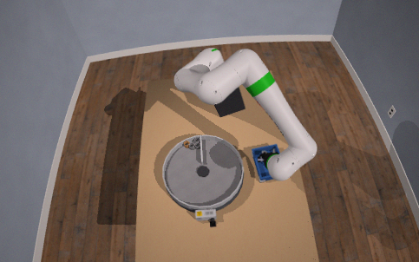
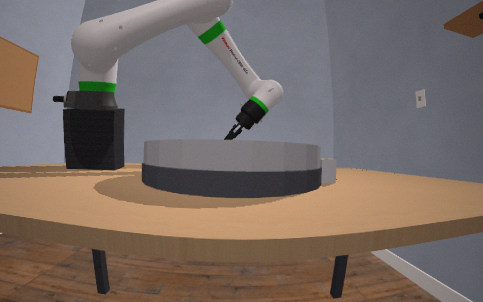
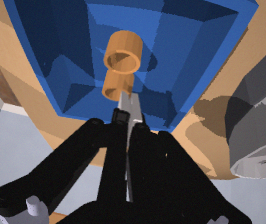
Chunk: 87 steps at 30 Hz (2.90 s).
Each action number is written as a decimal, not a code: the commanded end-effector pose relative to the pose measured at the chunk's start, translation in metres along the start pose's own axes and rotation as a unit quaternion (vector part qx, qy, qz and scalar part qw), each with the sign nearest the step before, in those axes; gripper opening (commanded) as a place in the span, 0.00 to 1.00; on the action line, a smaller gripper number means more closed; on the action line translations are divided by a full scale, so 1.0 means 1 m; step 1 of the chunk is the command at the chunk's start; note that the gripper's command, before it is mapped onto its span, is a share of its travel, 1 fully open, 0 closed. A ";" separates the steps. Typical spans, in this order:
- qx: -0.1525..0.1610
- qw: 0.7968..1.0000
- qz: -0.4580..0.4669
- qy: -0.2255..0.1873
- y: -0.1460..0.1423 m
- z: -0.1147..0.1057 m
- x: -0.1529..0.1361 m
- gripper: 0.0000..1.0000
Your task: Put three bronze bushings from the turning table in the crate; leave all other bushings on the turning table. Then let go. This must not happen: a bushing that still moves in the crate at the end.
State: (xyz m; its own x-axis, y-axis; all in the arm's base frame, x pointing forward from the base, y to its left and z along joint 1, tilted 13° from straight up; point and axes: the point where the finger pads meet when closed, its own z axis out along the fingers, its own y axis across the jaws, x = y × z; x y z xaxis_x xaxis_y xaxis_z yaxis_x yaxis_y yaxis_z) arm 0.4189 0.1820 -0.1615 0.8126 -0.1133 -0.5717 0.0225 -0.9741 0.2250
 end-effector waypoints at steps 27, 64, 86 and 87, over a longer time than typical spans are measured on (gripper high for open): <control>0.000 1.000 0.000 0.000 0.000 0.000 0.000 0.07; 0.000 1.000 0.000 0.000 0.000 -0.013 -0.010 0.07; 0.000 1.000 0.000 0.000 0.000 -0.069 -0.057 0.07; 0.000 1.000 0.000 0.000 0.000 -0.069 -0.057 0.07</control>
State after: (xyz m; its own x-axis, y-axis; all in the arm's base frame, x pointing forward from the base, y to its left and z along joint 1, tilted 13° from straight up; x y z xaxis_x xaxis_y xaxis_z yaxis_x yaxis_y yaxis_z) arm 0.4127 0.2005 -0.0785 0.8126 -0.1132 -0.5717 0.0225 -0.9741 0.2249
